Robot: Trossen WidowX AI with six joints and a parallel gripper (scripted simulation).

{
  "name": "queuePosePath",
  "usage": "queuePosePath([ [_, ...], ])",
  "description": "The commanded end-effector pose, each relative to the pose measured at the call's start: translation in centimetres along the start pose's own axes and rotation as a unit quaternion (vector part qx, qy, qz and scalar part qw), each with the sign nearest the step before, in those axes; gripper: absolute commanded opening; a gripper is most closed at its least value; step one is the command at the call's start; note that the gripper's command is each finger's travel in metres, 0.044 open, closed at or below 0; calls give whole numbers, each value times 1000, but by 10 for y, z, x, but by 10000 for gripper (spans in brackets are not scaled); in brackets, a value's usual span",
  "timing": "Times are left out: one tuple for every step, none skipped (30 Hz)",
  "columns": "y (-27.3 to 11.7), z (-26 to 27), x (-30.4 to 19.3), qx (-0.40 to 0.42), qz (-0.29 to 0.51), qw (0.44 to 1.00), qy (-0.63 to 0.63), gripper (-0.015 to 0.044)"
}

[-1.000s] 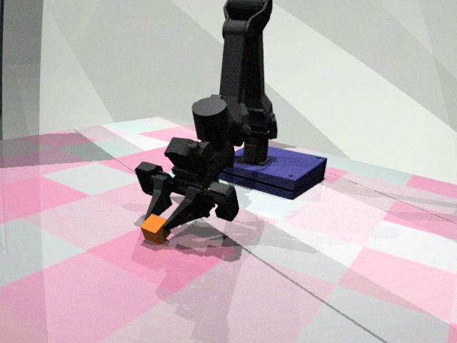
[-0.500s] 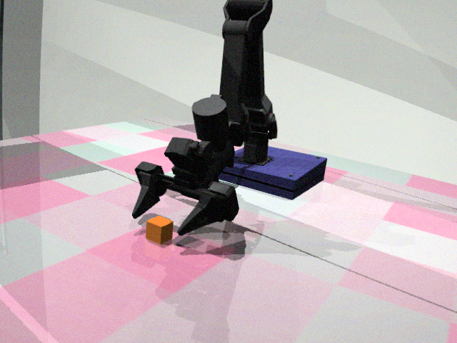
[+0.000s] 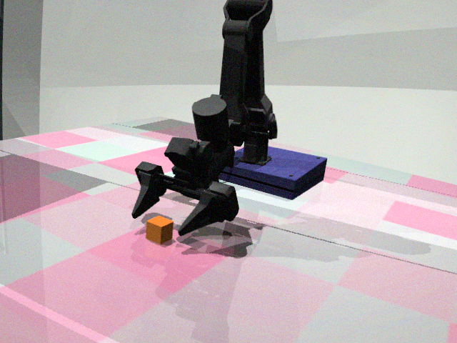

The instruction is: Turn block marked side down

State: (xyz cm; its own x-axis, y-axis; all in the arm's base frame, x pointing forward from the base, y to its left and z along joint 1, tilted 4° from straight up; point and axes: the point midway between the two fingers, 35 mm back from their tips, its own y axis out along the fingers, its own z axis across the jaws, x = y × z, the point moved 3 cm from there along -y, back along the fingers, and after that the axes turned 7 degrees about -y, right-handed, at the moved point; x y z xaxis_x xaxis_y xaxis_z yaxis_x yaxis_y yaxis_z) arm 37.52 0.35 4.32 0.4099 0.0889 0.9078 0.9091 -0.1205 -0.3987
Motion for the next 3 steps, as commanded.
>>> queuePosePath([
  [0,0,0,-3,-1,1000,-3,440],
  [0,0,0,-3,-1,1000,-3,440],
  [0,0,0,-3,-1,1000,-3,440],
])
